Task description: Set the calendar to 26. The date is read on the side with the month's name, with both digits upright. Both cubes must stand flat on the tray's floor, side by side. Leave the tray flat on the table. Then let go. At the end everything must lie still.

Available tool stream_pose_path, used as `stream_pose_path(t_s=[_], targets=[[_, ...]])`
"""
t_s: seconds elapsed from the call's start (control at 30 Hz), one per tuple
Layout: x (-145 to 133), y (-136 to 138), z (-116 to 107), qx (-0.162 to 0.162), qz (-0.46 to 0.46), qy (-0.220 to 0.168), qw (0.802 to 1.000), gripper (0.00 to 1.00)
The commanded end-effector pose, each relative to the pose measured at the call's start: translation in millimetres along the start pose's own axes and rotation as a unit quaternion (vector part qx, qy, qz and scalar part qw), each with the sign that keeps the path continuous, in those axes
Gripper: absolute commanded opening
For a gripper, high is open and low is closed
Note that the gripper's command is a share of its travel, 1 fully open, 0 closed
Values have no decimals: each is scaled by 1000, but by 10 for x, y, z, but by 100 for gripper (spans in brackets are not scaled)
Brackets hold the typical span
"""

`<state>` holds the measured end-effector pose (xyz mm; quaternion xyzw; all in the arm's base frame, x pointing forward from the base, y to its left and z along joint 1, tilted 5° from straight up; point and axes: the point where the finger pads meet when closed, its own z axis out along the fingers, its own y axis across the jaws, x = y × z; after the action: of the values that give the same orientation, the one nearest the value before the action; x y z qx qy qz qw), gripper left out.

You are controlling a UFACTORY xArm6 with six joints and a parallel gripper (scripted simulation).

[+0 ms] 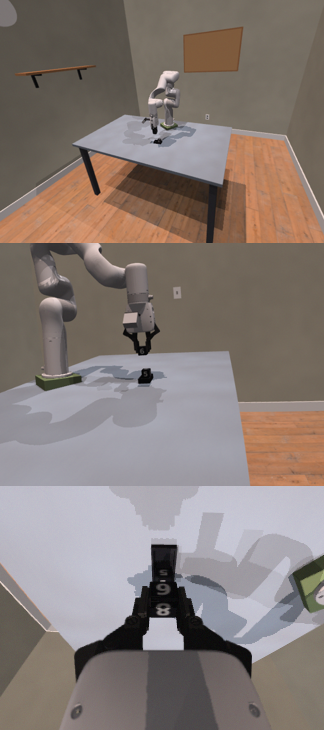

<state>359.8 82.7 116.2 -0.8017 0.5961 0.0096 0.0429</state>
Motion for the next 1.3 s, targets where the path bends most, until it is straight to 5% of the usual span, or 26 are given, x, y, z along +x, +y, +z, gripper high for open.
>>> stream_pose_path(t_s=[0.0, 0.53, 1.07, 1.27], targets=[[-4, 8, -105, -1, 0, 0, 1000, 27], [116, -3, -93, -1, 104, 0, 995, 27], [347, -12, -69, -1, 298, 0, 955, 27], [457, -11, -58, -1, 386, 0, 923, 27]])
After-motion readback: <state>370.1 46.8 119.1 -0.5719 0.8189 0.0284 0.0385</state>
